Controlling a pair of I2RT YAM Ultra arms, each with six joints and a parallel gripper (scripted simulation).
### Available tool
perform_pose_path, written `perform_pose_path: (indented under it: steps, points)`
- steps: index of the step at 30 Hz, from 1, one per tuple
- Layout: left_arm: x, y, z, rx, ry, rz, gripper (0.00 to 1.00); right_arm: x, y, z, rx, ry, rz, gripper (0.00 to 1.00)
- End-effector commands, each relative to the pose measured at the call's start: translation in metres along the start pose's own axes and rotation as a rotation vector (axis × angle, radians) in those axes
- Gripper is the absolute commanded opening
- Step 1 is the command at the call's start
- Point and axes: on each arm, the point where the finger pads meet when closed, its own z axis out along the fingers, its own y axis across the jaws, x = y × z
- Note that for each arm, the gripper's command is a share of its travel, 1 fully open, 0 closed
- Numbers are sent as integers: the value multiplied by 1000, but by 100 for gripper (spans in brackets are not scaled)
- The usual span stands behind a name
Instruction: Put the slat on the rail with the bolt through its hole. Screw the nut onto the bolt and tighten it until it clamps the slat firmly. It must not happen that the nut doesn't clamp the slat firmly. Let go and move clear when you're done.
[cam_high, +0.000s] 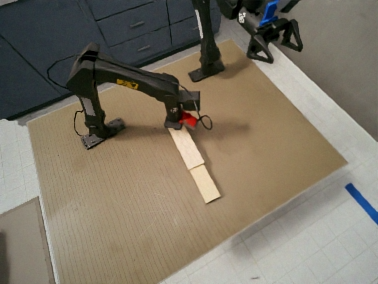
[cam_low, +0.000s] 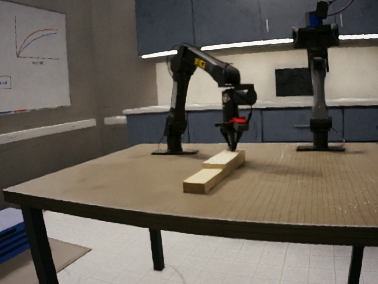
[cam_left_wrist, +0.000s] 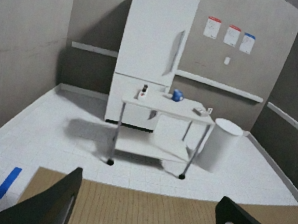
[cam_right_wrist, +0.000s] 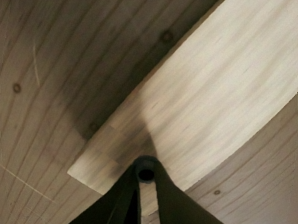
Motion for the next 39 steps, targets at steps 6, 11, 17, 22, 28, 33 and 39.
perform_pose_path:
  steps: [6, 11, 17, 22, 28, 33, 39]
  points:
    - [-5, 0, -1, 0, -12, 0, 100, -3, 0, -3, 0, 2, 377, 11]
    - [-5, 0, -1, 0, -12, 0, 100, -3, 0, -3, 1, 3, 576, 11]
    - [-5, 0, -1, 0, -12, 0, 100, -3, 0, -3, 2, 3, 777, 11]
    - [-5, 0, -1, 0, -12, 0, 100, -3, 0, -3, 2, 4, 936, 11]
    - [-5, 0, -1, 0, -12, 0, 100, -3, -1, -3, 4, 5, 1175, 11]
    - [-5, 0, -1, 0, -12, 0, 100, -3, -1, -3, 5, 5, 1374, 11]
    - [-5, 0, -1, 0, -12, 0, 100, -3, 0, -3, -5, -2, 1432, 11]
